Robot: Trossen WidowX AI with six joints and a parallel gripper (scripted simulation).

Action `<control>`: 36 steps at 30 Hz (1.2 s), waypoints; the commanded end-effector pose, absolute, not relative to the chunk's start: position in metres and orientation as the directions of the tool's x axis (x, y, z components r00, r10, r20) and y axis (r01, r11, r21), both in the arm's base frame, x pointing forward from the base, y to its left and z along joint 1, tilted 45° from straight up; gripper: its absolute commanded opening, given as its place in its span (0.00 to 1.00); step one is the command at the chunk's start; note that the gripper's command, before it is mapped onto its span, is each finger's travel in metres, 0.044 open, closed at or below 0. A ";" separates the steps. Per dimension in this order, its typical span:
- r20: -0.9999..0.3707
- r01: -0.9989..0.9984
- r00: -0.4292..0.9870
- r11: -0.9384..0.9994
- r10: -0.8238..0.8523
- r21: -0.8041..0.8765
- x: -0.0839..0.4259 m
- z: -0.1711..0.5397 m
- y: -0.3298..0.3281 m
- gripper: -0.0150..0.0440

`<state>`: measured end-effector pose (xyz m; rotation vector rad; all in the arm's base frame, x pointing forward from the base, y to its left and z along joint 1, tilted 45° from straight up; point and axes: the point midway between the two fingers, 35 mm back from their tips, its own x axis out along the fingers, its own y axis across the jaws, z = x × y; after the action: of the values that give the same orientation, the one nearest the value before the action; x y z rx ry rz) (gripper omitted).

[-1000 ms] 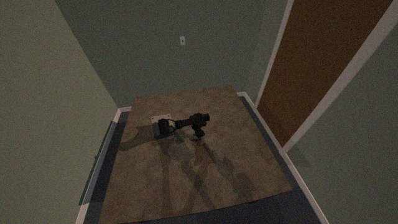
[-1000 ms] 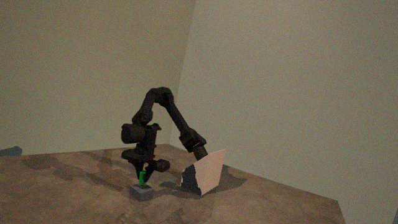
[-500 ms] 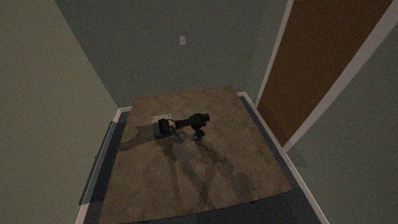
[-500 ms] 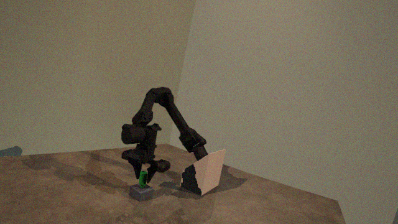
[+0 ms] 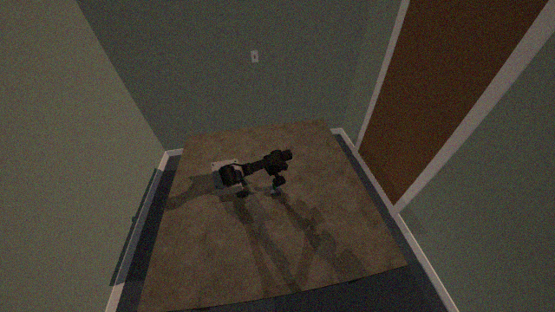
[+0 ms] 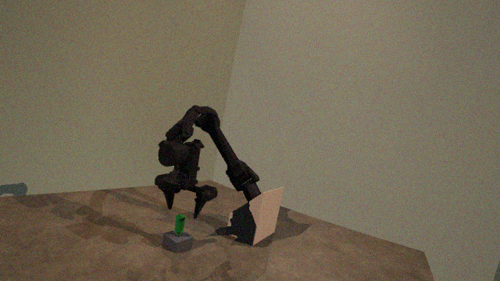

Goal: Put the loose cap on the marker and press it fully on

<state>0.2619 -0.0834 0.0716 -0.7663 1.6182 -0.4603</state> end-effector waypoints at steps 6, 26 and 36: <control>-0.712 -0.142 -0.038 0.709 -0.701 -0.690 0.263 0.093 -0.067 0.91; -0.710 0.079 -0.038 0.706 -0.703 -0.704 0.263 0.088 -0.072 0.25; -0.710 0.079 -0.038 0.706 -0.703 -0.704 0.263 0.084 -0.075 0.25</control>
<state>0.2633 -0.0734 0.0856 -0.5366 1.4888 -0.6807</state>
